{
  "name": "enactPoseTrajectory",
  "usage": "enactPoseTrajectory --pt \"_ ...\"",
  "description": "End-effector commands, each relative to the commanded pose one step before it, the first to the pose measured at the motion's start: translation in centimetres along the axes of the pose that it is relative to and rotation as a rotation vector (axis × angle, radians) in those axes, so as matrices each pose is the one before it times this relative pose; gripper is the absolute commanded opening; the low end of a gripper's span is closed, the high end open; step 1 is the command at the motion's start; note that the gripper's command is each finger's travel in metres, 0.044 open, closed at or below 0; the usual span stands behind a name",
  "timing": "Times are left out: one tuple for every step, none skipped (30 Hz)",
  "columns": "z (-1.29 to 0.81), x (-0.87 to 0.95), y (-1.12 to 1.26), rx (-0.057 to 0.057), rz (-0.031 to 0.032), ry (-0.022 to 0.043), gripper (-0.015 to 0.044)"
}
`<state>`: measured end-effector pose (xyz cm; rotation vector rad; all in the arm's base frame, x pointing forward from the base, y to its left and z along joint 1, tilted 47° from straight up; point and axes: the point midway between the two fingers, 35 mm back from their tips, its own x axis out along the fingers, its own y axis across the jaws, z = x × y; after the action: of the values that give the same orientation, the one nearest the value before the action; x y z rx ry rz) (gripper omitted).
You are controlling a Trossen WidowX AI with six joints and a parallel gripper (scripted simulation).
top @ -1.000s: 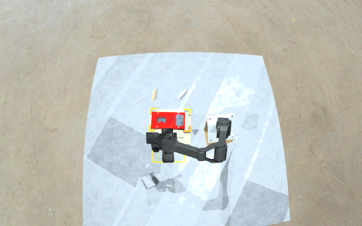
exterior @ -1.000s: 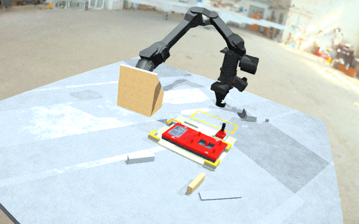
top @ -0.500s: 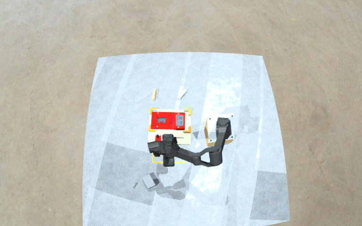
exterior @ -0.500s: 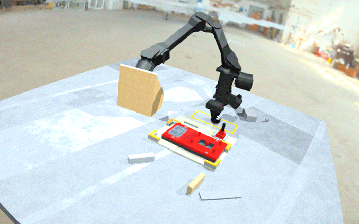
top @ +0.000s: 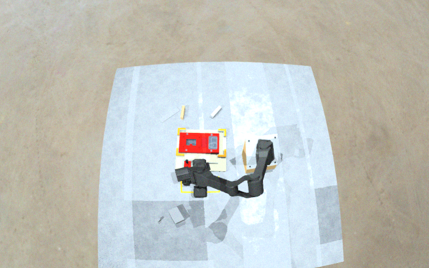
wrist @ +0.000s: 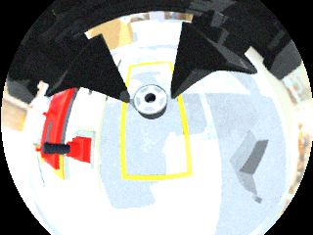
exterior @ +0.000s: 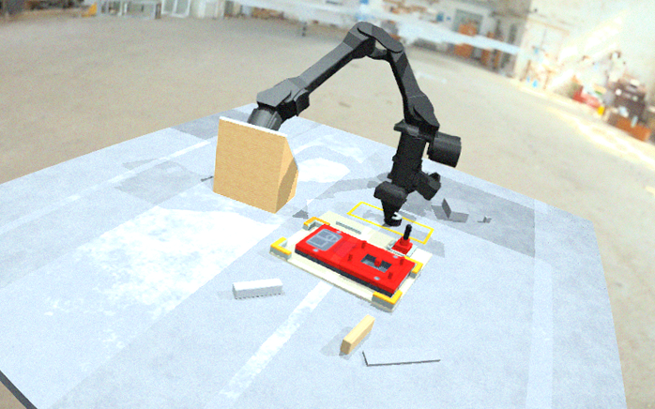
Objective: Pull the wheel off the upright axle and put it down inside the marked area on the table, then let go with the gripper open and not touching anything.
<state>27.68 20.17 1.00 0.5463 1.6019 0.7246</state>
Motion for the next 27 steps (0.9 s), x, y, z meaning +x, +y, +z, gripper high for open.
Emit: enactPoseTrajectory --pt "0.311 -2.05 -0.015 -0.002 0.00127 -0.01134 0.03" --pt "0.01 -1.146 -0.02 0.0008 0.00036 -0.00106 0.03" --pt "-0.029 -1.017 -0.003 0.0008 0.00087 -0.00091 0.03" --pt "-0.049 -0.819 0.008 0.0006 0.00107 -0.00073 0.03" --pt "-0.044 -0.539 0.011 0.0004 0.00089 -0.00049 0.03" --pt "-0.018 -0.19 0.005 0.0002 0.00035 -0.00017 0.03" --pt "0.0 0.0 0.0 0.0 0.0 0.0 0.03" --pt "0.0 0.0 0.0 0.0 0.0 0.0 0.03" --pt "0.015 0.689 -0.344 0.0048 -0.00562 -0.00305 0.0326" --pt "-0.493 -0.485 -0.353 0.0001 -0.00214 -0.00012 0.0352" --pt "-0.852 -0.772 -0.56 0.0001 -0.00284 0.00011 0.0379" --pt "-1.149 -0.925 -0.665 0.0001 -0.0023 0.00061 0.0405" --pt "-1.212 -0.855 -0.604 0.0 -0.00073 0.00104 0.0431" --pt "-1.255 -0.774 -0.532 -0.0001 0.00091 0.00133 0.044" --pt "-1.277 -0.686 -0.453 -0.0003 0.00254 0.00147 0.044" --pt "-1.009 -0.477 -0.299 -0.0004 0.0031 0.00116 0.044" --pt "-0.611 -0.263 -0.157 -0.0003 0.00234 0.00067 0.044" --pt "-0.204 -0.084 -0.049 -0.0001 0.00086 0.00022 0.044" --pt "0.0 0.0 0.0 0.0 0.0 0.0 0.044" --pt "0.0 0.0 0.0 0.0 0.0 0.0 0.044" --pt "0.0 0.0 0.0 0.0 0.0 0.0 0.044" --pt "0.0 0.0 0.0 0.0 0.0 0.0 0.044" --pt "0.0 0.0 0.0 0.0 0.0 0.0 0.044" --pt "0.0 0.0 0.0 0.0 0.0 0.0 0.044" --pt "0.0 0.0 0.0 0.0 0.0 0.0 0.044" --pt "0.0 0.0 0.0 0.0 0.0 0.0 0.044" --pt "0.0 0.0 0.0 0.0 0.0 0.0 0.044"
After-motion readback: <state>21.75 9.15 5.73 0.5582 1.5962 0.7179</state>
